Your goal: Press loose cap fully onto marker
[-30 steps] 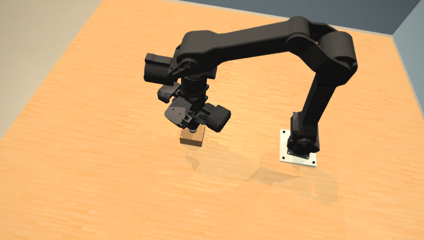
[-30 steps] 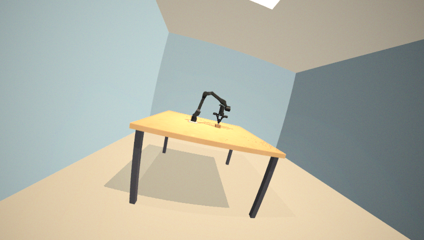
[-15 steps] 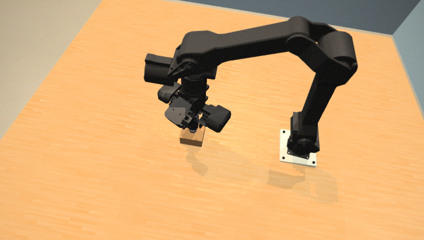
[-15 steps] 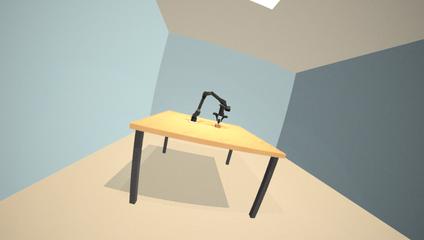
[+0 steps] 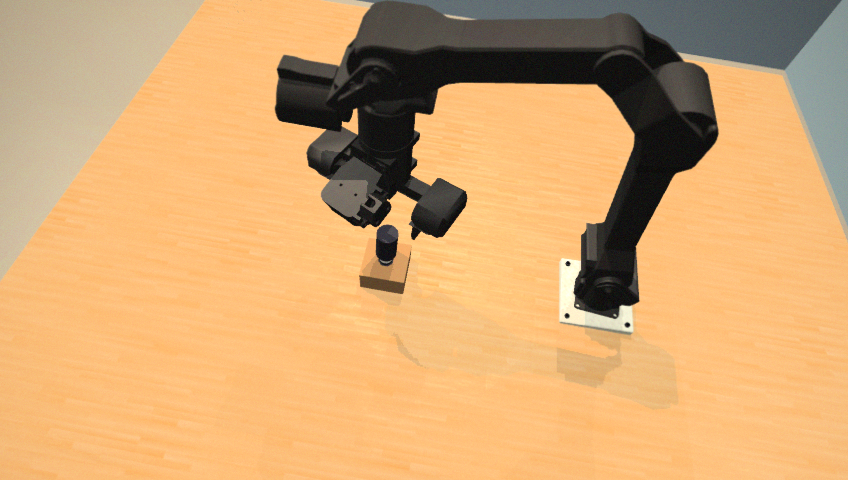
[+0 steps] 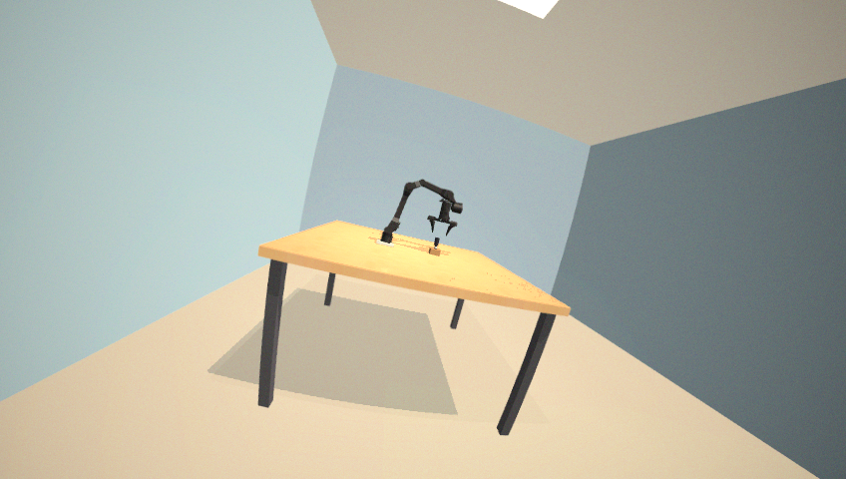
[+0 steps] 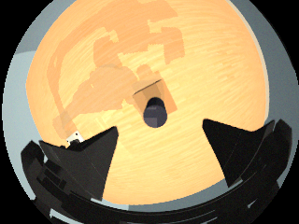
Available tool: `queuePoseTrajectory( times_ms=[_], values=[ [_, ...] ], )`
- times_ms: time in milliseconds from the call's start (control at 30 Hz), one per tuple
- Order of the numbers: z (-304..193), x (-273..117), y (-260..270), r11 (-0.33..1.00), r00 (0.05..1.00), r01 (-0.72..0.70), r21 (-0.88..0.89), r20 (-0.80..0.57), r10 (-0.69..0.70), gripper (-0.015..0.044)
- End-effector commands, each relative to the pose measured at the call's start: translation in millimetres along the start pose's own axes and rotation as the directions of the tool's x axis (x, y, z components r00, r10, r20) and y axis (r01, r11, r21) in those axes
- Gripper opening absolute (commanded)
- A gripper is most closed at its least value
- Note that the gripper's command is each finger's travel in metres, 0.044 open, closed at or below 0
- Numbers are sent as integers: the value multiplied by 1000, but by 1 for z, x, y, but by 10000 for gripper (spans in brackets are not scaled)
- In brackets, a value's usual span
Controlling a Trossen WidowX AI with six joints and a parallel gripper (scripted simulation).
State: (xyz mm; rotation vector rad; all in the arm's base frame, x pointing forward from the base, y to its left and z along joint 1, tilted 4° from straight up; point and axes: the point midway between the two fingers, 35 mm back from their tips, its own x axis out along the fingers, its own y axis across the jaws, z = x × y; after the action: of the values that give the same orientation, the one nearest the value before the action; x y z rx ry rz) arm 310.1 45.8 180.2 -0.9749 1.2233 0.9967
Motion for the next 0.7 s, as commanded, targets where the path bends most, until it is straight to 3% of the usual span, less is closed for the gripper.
queuePoseTrajectory(
  times_ms=[0,100,200,300,433,500,600,667],
  values=[
    [-1,-15,2,1000,1000,-4,-4,-1,4,440],
    [-1,-15,2,998,1000,-3,61,-1,3,387],
    [-1,-12,3,943,1000,-2,332,-2,3,309],
    [0,-10,4,807,1000,-1,591,-2,2,230],
    [0,-7,4,520,1000,2,854,-3,2,125],
    [1,-5,5,406,1000,3,914,-4,1,72],
    [1,-5,5,391,1000,3,920,-4,1,0],
    [1,-5,5,391,1000,3,920,-4,1,0]
  ],
)
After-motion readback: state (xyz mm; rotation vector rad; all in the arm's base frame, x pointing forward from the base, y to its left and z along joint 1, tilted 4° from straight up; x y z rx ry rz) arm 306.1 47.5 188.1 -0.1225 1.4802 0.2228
